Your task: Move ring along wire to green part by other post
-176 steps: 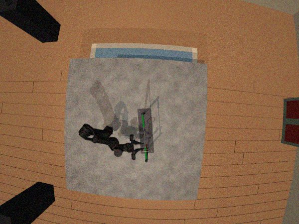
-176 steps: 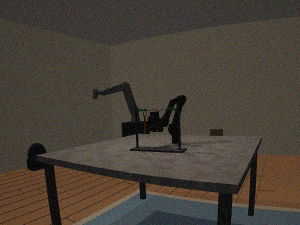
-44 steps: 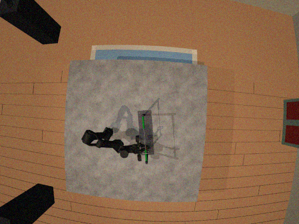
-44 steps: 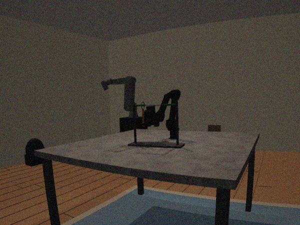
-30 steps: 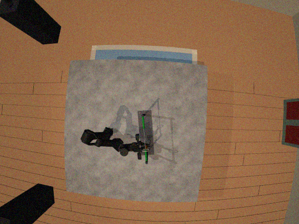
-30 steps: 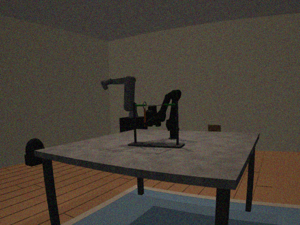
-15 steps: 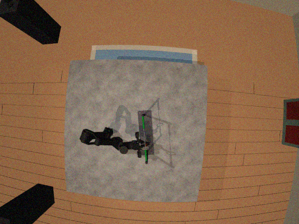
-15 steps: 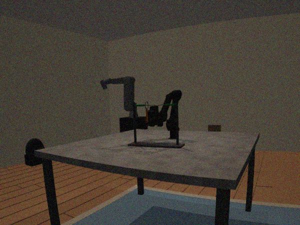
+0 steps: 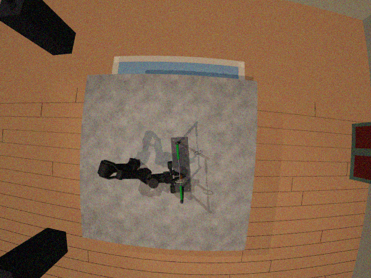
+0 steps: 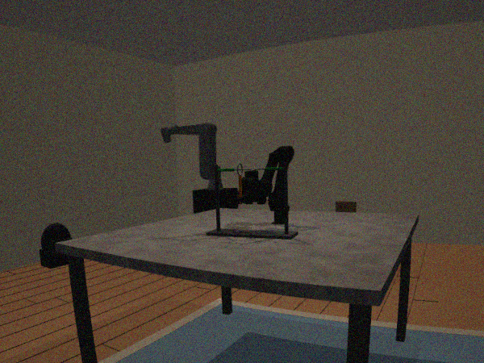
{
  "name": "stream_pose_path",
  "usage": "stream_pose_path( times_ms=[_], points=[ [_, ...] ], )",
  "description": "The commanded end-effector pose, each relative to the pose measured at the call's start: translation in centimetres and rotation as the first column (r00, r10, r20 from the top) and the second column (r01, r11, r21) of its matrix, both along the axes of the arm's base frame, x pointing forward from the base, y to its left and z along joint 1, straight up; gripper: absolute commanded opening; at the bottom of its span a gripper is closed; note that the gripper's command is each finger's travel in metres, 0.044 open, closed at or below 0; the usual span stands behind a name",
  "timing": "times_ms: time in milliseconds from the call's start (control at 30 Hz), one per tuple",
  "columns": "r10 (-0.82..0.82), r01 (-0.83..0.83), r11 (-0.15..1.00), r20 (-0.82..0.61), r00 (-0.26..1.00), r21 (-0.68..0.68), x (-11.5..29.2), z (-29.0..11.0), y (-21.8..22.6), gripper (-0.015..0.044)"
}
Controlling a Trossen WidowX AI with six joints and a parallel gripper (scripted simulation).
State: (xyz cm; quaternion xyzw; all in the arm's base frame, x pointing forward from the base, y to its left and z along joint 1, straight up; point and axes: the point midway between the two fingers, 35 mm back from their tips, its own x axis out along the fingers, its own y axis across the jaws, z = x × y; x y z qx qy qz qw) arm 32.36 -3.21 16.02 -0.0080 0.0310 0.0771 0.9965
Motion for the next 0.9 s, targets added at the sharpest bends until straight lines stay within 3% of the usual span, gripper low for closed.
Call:
stream_pose_path(
  times_ms=[0, 867],
  points=[
    [-0.002, 0.002, 1.0, -0.003, 1.0, 0.005, -0.2, -0.1, 0.5, -0.015],
    [0.002, -0.001, 0.998, 0.008, 1.0, -0.061, -0.4, -0.1, 2.2, -0.015]
  ],
)
